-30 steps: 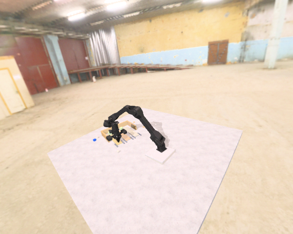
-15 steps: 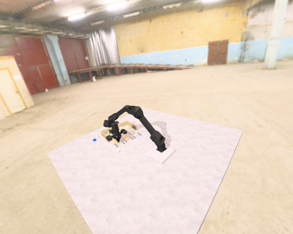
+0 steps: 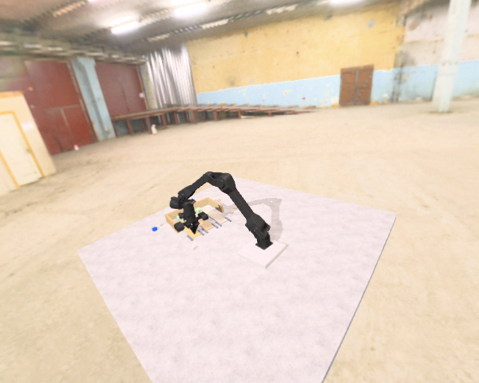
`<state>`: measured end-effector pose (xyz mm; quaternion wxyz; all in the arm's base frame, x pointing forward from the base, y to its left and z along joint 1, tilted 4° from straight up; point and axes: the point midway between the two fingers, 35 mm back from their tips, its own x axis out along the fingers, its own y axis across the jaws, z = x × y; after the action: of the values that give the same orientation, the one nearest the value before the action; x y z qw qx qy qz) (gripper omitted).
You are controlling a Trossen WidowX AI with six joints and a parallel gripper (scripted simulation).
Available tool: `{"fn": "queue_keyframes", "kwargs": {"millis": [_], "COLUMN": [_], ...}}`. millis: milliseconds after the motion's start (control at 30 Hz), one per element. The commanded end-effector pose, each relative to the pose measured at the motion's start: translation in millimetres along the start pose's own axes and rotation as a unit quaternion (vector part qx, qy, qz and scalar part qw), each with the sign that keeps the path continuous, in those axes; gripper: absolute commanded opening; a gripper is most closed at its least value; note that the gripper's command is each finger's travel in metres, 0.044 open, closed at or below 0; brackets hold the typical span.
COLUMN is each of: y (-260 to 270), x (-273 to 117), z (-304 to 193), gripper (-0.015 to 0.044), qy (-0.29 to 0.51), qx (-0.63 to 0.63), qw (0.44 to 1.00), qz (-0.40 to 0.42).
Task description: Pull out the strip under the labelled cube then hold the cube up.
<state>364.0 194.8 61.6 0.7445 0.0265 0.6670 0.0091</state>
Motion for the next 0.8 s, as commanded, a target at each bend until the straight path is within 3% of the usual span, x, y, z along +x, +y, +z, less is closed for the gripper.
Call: {"fn": "queue_keyframes", "kwargs": {"millis": [0, 767], "y": [-1, -1], "x": [5, 6], "z": [-9, -46], "gripper": [0.0, 0.0], "qy": [0.007, 0.009], "qx": [0.0, 0.0], "qw": [1.0, 1.0], "qz": [-0.004, -0.004]}}
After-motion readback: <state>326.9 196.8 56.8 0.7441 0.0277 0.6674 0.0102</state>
